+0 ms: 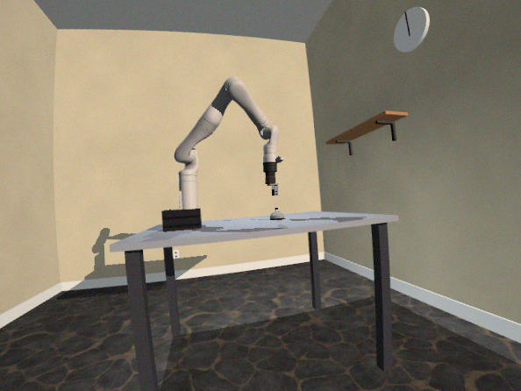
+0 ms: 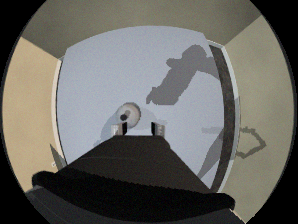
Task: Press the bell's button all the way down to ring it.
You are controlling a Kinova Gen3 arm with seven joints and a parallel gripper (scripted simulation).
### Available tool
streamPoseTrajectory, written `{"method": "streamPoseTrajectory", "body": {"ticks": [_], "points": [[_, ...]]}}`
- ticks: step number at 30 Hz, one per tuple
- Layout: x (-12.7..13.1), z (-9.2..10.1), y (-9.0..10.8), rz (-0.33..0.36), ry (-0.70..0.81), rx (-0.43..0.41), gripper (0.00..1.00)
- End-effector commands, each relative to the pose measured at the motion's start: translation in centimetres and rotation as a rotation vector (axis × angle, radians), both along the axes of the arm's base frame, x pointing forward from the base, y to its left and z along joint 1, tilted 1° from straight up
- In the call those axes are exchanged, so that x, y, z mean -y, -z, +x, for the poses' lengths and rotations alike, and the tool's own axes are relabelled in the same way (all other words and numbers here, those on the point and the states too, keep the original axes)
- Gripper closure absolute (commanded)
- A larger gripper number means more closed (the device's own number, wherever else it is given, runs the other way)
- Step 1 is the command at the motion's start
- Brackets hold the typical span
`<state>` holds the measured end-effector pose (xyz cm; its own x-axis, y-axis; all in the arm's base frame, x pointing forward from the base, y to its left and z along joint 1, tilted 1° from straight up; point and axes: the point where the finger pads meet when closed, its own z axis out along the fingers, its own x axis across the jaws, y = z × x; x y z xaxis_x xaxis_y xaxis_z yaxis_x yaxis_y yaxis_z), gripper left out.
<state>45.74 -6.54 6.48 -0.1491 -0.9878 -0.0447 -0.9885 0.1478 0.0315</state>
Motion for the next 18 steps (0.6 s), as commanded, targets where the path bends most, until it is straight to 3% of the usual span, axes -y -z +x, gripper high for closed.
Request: {"method": "streamPoseTrajectory", "body": {"ticks": [1,18], "points": [[-0.3,0.1,-0.1,-0.001,-0.006,0.001,0.00],[-1.7,0.7,-0.1,-0.019,-0.054,0.017,0.00]]}}
